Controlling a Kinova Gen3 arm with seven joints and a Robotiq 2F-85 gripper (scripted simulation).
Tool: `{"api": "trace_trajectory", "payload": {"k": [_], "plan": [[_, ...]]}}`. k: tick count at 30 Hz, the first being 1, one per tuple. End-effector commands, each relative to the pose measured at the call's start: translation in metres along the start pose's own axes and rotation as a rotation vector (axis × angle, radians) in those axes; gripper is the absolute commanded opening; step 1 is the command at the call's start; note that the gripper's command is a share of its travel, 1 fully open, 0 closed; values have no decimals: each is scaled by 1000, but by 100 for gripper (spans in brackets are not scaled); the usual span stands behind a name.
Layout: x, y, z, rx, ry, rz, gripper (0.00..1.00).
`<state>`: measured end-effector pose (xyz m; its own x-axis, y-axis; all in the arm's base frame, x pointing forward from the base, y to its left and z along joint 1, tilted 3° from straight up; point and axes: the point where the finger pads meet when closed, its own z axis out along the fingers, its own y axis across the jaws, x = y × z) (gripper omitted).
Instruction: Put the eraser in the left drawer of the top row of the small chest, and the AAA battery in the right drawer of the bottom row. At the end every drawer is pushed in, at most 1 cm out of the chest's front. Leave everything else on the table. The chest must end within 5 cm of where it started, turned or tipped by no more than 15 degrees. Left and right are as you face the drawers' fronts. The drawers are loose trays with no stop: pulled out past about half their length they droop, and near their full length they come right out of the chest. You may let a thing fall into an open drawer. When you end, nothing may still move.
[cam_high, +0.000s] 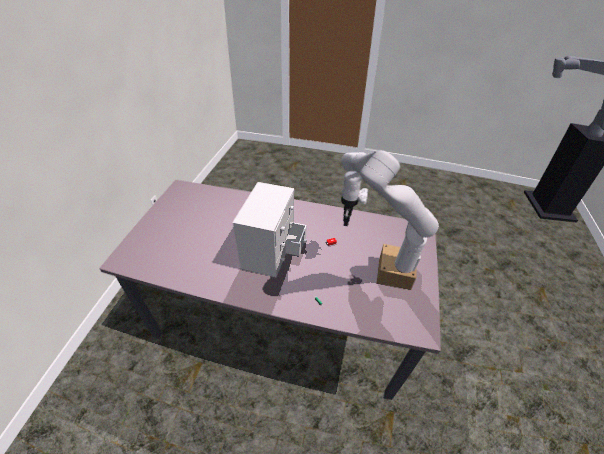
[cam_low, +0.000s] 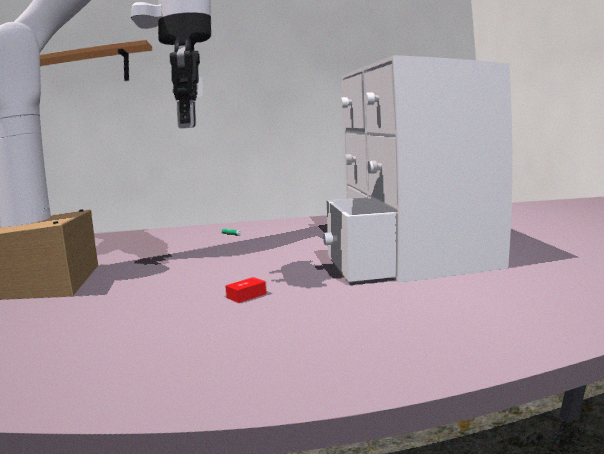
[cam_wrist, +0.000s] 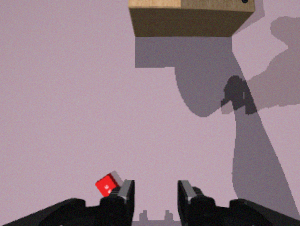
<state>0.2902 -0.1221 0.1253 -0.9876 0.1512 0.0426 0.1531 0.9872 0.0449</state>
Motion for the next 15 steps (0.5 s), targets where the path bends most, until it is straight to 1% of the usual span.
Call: {"api": "trace_trajectory", "payload": {"k": [1,7,11,13,15], "plan": [[0,0,0,0,-1,0,33],[-3,4,1,-2,-1,10,33],[-9,12,5,-5,-2,32,33],[-9,12,5,-5,-2,32,33],[-13,18,8,-8,-2,48,33]]}}
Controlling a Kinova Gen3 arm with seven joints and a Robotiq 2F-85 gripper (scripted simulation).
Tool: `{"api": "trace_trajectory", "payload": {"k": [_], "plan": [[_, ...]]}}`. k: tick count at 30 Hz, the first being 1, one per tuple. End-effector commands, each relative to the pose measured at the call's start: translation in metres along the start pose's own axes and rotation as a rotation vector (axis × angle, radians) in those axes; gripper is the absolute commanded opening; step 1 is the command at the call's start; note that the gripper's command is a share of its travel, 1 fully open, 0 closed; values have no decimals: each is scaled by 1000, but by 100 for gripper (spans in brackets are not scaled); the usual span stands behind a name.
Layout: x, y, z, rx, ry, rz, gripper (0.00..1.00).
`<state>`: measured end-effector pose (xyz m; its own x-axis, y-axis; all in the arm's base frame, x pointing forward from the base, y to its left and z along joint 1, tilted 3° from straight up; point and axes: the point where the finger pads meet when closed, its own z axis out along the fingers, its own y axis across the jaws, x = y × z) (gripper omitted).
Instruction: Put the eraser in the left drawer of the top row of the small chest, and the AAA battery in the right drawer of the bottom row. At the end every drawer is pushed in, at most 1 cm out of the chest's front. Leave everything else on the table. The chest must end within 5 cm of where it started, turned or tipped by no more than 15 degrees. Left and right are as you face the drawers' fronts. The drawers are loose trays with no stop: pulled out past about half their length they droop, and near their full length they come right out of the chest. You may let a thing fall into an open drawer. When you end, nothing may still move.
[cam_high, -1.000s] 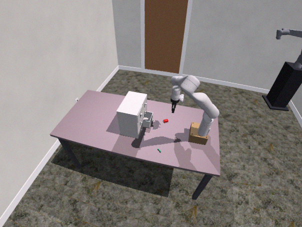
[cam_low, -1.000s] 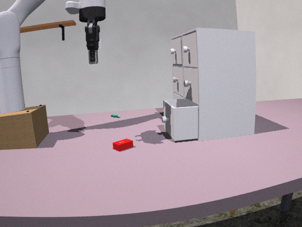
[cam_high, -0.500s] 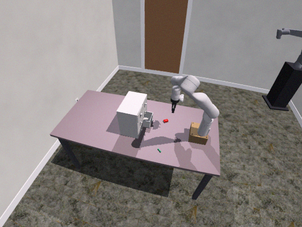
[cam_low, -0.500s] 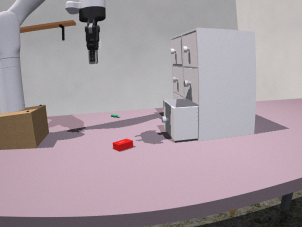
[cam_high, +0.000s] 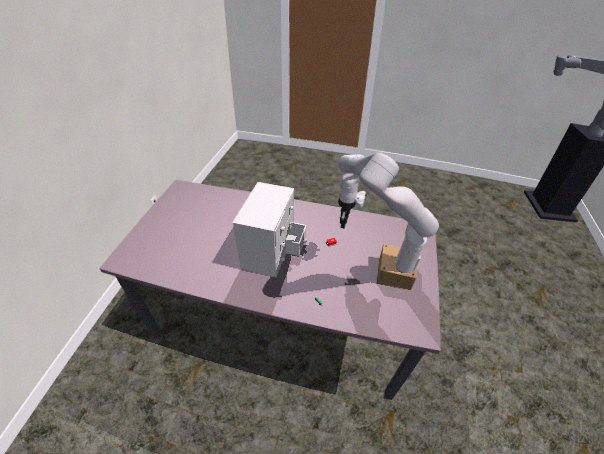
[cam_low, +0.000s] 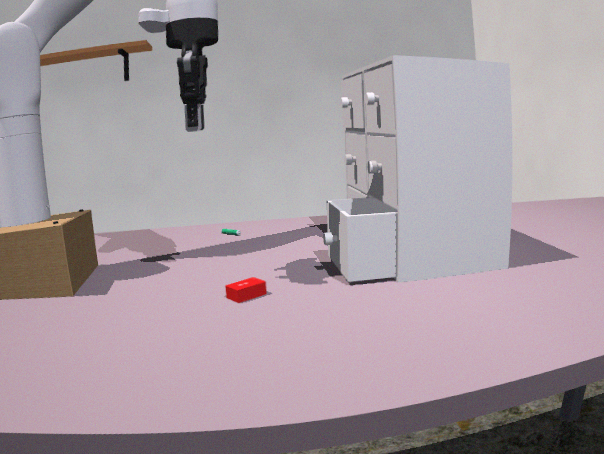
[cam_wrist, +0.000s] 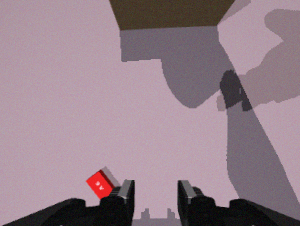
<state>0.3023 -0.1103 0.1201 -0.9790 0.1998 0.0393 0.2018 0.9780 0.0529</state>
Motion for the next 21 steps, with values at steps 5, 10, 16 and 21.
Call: {"api": "trace_trajectory", "payload": {"k": [5,10,16,21], "plan": [[-14,27,12,-5,4,56,33],[-28,59,27,-13,7,134,33],[-37,91,42,-17,10,209,33],[-45,134,63,-17,15,310,33]]}}
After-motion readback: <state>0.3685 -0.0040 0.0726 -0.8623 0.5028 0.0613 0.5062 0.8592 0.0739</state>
